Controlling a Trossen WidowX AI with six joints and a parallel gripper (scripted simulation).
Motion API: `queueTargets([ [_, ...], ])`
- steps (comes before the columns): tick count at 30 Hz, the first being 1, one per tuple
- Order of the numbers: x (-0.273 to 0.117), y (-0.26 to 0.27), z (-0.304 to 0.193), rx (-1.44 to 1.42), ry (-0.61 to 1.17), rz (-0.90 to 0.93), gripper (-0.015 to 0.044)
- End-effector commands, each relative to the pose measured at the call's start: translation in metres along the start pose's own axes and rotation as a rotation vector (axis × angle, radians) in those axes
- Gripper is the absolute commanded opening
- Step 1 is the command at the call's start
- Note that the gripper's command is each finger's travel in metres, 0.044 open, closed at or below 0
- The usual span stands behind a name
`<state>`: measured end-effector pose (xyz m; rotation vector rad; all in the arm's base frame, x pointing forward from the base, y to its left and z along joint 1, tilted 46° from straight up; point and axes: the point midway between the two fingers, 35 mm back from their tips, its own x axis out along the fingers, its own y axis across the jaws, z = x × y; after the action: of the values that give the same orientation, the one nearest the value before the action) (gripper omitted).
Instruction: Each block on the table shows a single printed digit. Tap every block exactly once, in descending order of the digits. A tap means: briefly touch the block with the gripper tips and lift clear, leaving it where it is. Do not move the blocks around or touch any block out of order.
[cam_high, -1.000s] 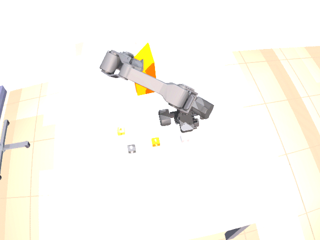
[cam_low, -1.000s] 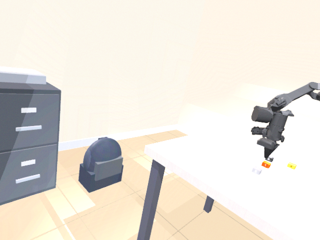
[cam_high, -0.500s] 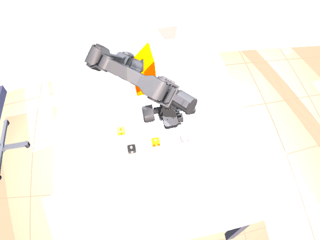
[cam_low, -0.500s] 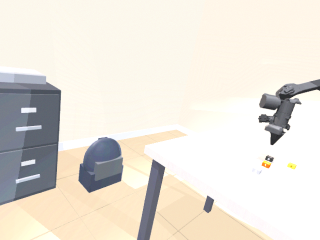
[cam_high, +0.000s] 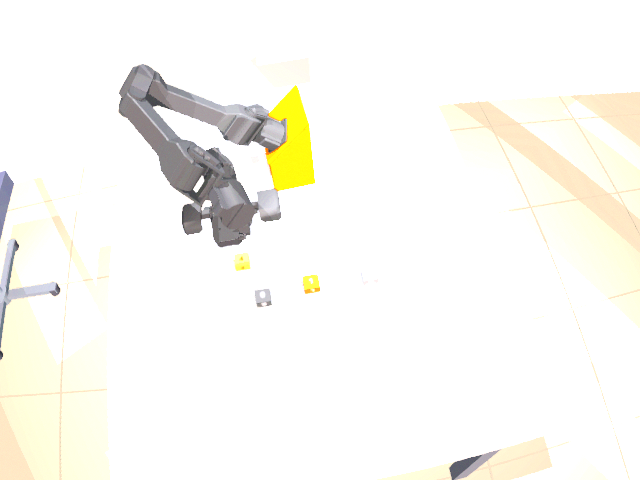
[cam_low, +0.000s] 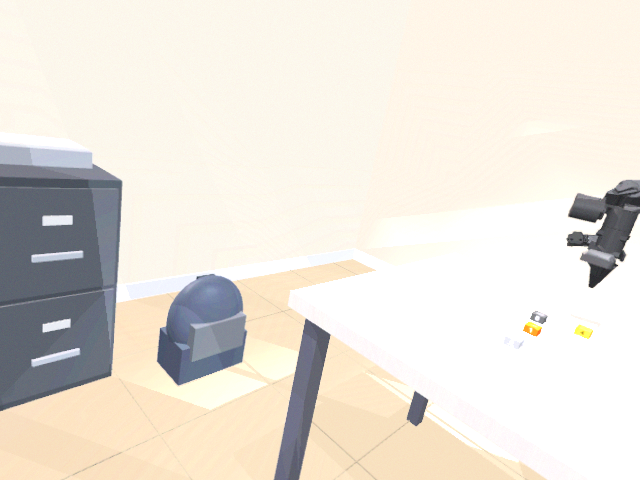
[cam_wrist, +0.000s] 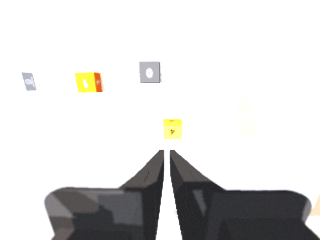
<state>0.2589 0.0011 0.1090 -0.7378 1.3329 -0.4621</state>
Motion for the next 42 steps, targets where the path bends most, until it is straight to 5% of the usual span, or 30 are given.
queueTargets([
  [1,0.002,-0.011,-0.012,-0.01,0.001,-0.008,0.002],
  [10,0.081,-0.012,-0.012,-0.009,0.001,-0.011,0.002],
  [42,0.102,-0.013,-0.011,-0.005,-0.005,-0.015,0.002],
])
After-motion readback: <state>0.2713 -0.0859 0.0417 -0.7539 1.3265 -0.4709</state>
